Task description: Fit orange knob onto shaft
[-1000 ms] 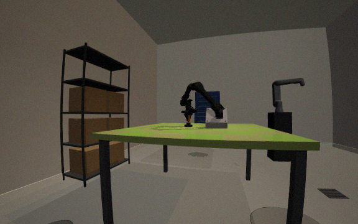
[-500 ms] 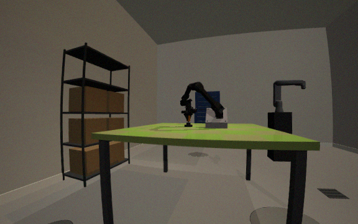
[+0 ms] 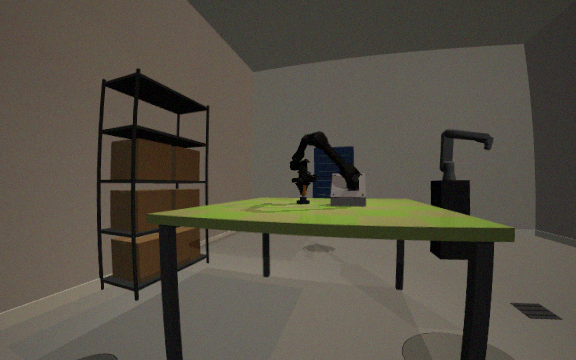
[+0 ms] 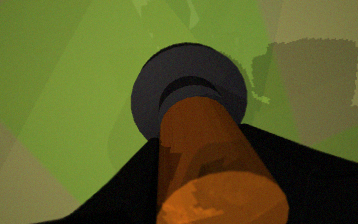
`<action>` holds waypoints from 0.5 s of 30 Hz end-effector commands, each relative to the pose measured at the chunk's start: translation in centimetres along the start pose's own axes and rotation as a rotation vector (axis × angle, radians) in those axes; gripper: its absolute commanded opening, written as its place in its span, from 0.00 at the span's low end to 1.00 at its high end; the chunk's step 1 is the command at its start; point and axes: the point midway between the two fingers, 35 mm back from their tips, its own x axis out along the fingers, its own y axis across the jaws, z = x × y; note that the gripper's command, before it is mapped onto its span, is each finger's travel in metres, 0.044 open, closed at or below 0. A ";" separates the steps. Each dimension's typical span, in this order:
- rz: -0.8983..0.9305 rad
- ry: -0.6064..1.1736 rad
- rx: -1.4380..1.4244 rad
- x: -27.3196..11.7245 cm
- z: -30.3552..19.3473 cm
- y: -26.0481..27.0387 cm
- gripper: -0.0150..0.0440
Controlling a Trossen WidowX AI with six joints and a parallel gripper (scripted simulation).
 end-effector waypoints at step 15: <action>-0.005 0.003 0.076 1.3 0.0 0.0 0.25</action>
